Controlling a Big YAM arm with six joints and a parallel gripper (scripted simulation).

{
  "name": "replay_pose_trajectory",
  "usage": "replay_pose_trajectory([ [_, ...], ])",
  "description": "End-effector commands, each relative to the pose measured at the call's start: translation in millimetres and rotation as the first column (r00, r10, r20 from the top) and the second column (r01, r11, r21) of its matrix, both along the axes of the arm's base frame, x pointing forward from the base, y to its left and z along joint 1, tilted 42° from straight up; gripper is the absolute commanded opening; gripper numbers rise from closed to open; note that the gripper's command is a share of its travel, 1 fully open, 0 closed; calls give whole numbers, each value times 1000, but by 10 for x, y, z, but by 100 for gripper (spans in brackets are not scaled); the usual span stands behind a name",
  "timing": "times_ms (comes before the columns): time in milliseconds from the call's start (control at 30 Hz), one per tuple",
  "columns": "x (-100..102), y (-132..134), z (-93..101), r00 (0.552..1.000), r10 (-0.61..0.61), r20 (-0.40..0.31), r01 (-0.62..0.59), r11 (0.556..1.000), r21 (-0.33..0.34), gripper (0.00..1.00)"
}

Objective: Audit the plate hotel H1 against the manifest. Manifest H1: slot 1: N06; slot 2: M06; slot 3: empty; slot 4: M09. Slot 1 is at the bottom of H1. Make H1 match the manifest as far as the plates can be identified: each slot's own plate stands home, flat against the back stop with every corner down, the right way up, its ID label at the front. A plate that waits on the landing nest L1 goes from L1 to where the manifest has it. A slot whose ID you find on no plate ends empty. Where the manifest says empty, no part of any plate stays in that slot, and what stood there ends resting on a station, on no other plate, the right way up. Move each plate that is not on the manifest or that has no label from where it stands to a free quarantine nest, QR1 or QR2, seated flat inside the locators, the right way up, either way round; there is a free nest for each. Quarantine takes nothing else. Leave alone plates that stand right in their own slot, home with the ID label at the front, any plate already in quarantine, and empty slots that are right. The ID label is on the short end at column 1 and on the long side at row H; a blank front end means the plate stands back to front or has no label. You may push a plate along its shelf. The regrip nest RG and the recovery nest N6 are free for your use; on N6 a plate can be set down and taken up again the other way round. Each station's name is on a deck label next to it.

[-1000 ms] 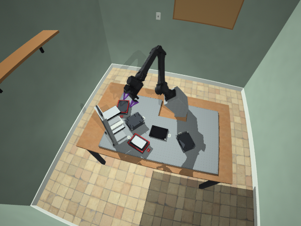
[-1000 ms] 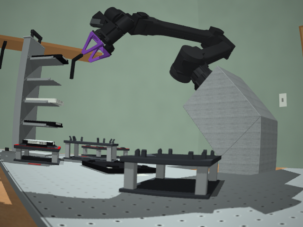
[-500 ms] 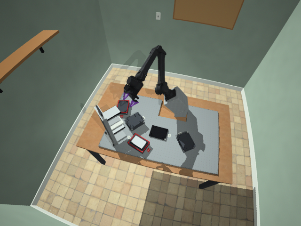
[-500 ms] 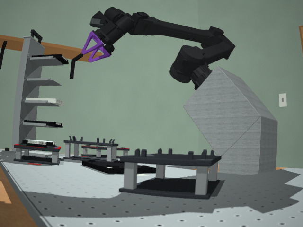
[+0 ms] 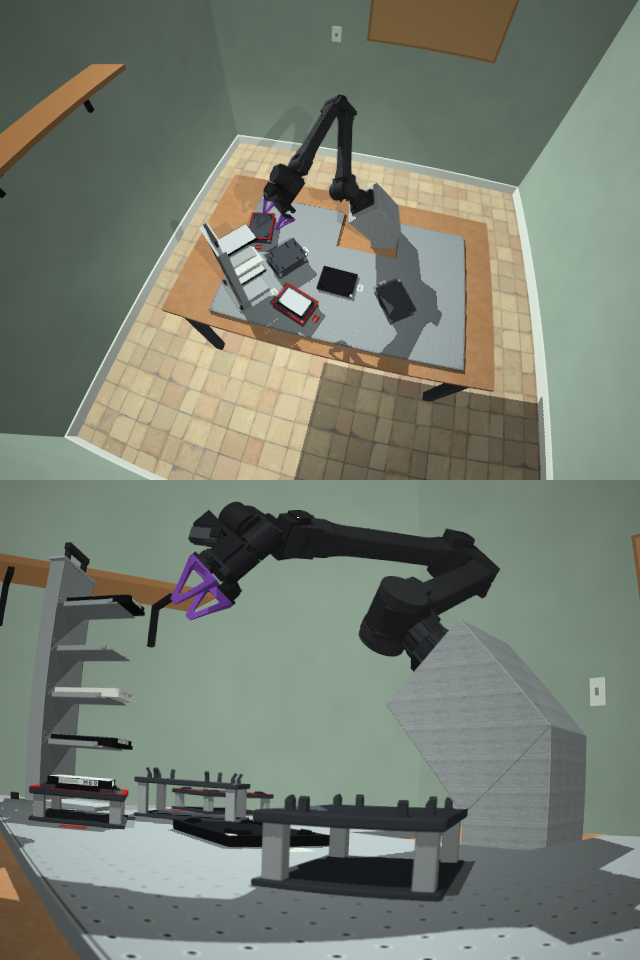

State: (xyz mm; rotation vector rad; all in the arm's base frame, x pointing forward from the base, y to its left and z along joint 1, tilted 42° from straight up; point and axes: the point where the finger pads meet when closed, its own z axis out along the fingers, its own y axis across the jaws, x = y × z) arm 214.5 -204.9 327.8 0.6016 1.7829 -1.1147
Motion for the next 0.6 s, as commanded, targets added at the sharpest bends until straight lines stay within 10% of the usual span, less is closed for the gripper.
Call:
replay_pose_trajectory([
  [0,-4,-16,8,1000,3,6,-2,1000,-16,100],
  [567,-5,-185,-178,1000,3,3,-3,1000,-19,100],
])
